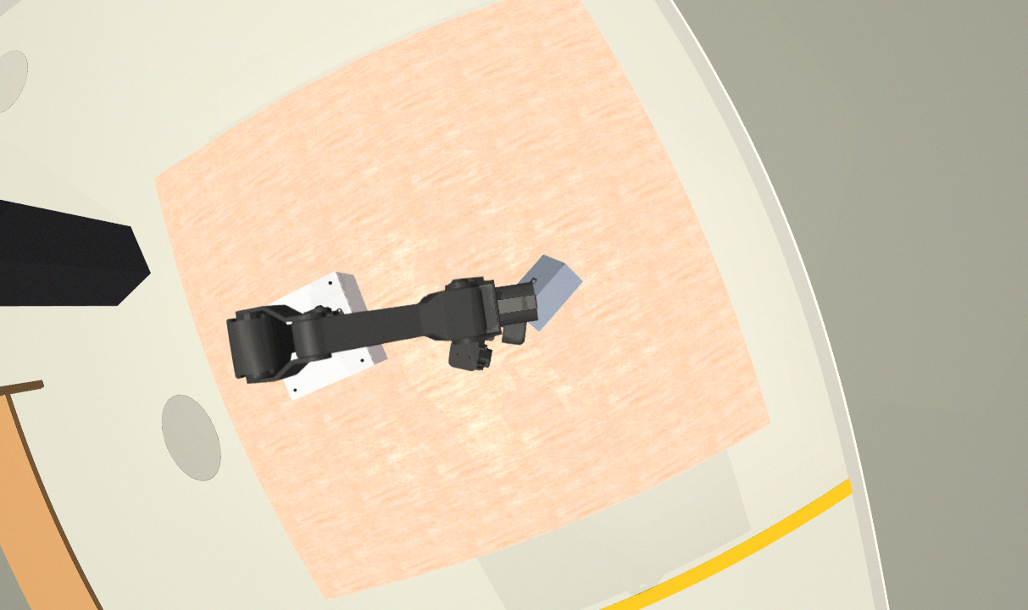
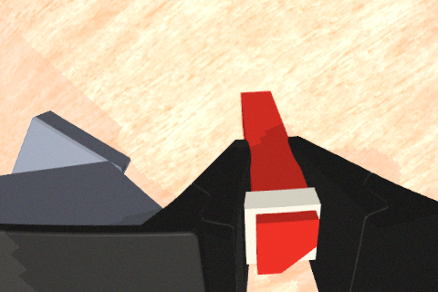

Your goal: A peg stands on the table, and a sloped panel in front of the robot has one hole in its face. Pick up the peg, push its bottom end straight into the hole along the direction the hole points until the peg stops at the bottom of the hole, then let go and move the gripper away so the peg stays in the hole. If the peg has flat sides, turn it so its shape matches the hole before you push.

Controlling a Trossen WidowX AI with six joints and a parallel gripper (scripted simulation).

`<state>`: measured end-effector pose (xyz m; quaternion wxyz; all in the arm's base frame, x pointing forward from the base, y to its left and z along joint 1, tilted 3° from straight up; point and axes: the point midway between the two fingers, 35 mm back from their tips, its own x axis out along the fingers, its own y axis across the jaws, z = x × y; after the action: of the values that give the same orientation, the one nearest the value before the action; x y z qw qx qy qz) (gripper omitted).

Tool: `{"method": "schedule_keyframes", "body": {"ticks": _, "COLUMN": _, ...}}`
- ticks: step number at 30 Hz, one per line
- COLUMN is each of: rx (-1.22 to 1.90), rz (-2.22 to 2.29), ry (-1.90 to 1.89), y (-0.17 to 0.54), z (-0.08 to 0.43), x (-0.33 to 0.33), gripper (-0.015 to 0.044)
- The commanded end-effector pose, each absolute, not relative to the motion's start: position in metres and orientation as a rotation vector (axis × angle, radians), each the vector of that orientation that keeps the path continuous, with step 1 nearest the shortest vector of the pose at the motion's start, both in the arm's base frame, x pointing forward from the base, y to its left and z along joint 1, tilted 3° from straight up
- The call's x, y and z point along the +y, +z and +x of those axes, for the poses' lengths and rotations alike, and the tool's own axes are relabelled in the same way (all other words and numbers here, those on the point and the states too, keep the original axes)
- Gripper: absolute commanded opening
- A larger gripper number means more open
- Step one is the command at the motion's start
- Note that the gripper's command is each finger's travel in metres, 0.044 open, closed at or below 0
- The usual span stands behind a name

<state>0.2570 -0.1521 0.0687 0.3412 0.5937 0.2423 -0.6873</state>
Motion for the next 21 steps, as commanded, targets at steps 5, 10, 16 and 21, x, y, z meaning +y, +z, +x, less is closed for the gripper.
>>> {"method": "schedule_keyframes", "body": {"ticks": 5, "rx": 0.628, "rz": 1.473, "ry": -1.8, "y": 0.066, "z": 0.26, "x": -0.149, "gripper": 0.0}}
{"method": "schedule_keyframes", "body": {"ticks": 10, "rx": 0.629, "rz": 1.429, "ry": -1.8, "y": 0.065, "z": 0.262, "x": -0.146, "gripper": 0.0}}
{"method": "schedule_keyframes", "body": {"ticks": 16, "rx": 0.628, "rz": 1.377, "ry": -1.798, "y": 0.064, "z": 0.265, "x": -0.143, "gripper": 0.0}}
{"method": "schedule_keyframes", "body": {"ticks": 21, "rx": 0.626, "rz": 1.334, "ry": -1.795, "y": 0.064, "z": 0.268, "x": -0.141, "gripper": 0.0}}
